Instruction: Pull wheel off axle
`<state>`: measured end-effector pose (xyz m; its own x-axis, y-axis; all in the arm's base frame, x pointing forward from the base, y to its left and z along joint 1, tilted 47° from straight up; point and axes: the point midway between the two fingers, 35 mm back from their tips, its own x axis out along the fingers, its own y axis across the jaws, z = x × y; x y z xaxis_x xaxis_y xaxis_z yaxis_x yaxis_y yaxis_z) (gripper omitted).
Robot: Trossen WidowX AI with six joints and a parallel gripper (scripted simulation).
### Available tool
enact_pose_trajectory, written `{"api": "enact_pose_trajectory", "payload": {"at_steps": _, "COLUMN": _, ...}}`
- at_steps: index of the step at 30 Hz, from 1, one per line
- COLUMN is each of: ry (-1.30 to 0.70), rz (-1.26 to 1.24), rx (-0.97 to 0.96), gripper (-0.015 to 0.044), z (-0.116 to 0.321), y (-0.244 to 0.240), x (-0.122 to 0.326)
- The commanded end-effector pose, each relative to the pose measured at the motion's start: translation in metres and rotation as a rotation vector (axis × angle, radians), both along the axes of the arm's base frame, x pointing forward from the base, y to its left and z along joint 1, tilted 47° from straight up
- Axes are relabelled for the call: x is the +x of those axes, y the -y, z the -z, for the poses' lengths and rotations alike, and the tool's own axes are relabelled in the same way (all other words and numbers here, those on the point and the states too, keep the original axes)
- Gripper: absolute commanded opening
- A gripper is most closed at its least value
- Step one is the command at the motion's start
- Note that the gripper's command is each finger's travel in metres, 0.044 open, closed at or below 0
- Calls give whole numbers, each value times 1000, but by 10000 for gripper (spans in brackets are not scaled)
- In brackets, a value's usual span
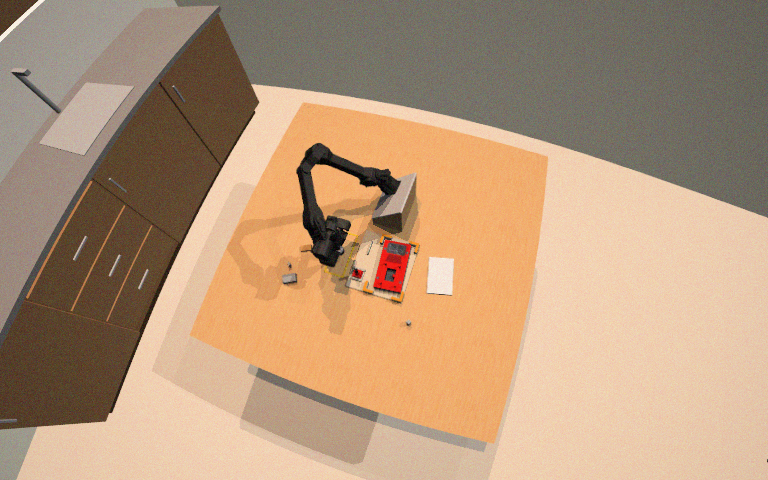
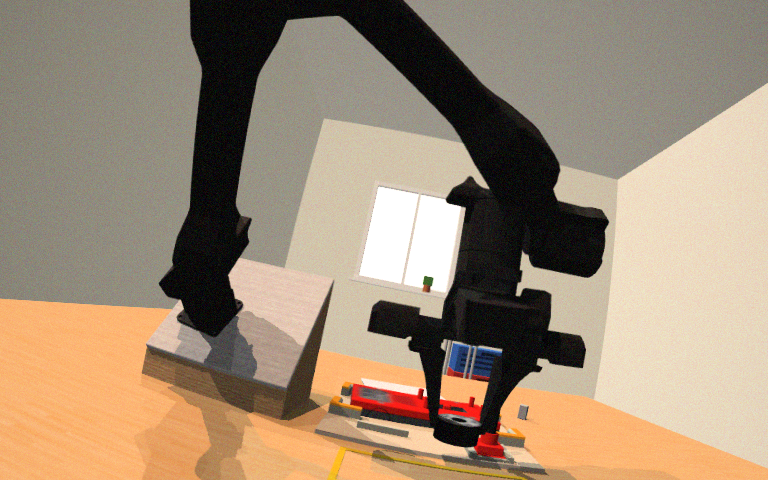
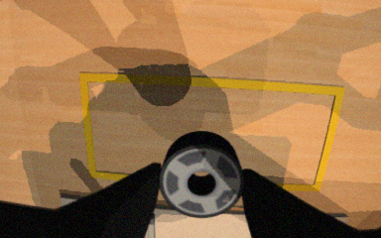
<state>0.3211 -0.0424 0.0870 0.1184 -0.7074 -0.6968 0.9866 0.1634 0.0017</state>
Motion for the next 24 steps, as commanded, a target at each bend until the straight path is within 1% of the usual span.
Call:
{"api": "enact_pose_trajectory", "payload": {"at_steps": 1, "ry": -9, "rz": -3, "rx": -11, "gripper": 0, "z": 18, "y": 20, "x": 1}}
{"api": "enact_pose_trajectory", "payload": {"at_steps": 5, "ry": -8, "rz": -3, "rx": -16, "gripper": 0, "z": 29, "y": 33, "x": 1}}
{"api": "enact_pose_trajectory", "payload": {"at_steps": 11, "ry": -8, "rz": -3, "rx": -16, "gripper": 0, "z": 30, "y": 34, "x": 1}}
{"api": "enact_pose_trajectory", "payload": {"at_steps": 22, "ry": -4, "rz": 3, "rx": -7, "gripper": 289, "z": 26, "y": 30, "x": 1}}
{"api": "enact_pose_trajectory", "payload": {"at_steps": 24, "ry": -5, "rz": 3, "rx": -7, "gripper": 300, "z": 21, "y": 24, "x": 1}}
